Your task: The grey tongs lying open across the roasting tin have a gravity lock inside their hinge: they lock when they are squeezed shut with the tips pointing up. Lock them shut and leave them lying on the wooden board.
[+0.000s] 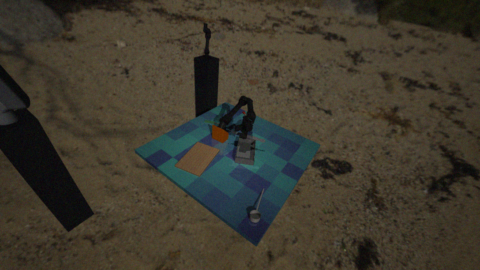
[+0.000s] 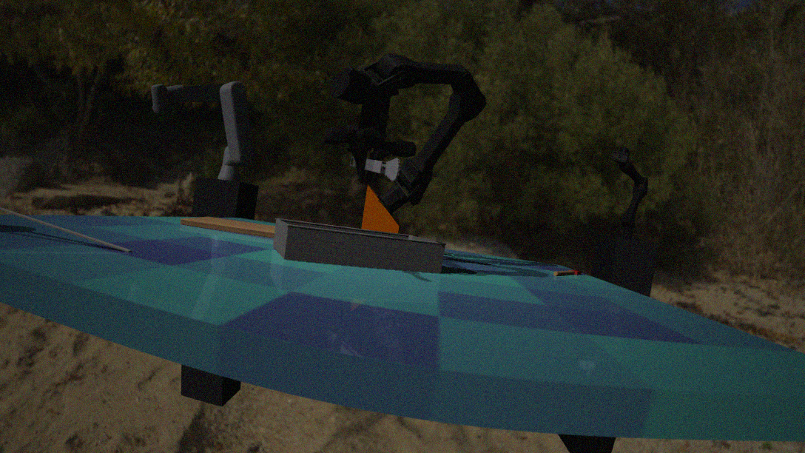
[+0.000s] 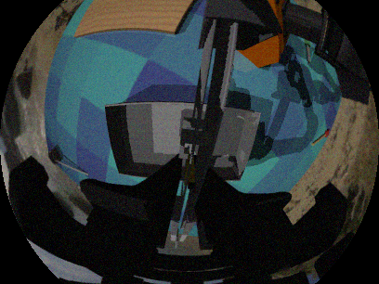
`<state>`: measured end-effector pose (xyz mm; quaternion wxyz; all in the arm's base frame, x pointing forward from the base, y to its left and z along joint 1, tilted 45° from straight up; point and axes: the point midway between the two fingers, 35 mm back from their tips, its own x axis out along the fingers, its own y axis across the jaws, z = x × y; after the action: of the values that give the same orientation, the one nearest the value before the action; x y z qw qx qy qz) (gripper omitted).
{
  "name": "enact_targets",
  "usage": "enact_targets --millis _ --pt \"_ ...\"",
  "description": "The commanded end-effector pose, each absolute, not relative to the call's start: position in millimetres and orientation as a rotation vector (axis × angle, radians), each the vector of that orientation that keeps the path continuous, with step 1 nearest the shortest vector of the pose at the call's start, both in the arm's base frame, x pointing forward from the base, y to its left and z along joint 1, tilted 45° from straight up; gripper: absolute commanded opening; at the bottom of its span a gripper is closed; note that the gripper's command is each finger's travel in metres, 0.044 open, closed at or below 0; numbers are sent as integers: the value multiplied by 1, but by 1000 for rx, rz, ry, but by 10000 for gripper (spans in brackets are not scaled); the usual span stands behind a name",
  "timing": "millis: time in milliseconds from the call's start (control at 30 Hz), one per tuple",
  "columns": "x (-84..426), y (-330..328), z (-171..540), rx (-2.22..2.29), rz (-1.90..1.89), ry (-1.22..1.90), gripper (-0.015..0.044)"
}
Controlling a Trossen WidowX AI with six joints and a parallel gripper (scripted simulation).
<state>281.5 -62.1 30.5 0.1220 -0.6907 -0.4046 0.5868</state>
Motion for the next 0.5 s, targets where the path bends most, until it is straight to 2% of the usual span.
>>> enact_targets --millis 0,167,467 --pt "282 -66 34 -2027 1712 -1183 -150" --pt "281 -68 28 -2002 1721 -1154 -150" --pt "278 -111 -4 -1894 1769 -922 -150"
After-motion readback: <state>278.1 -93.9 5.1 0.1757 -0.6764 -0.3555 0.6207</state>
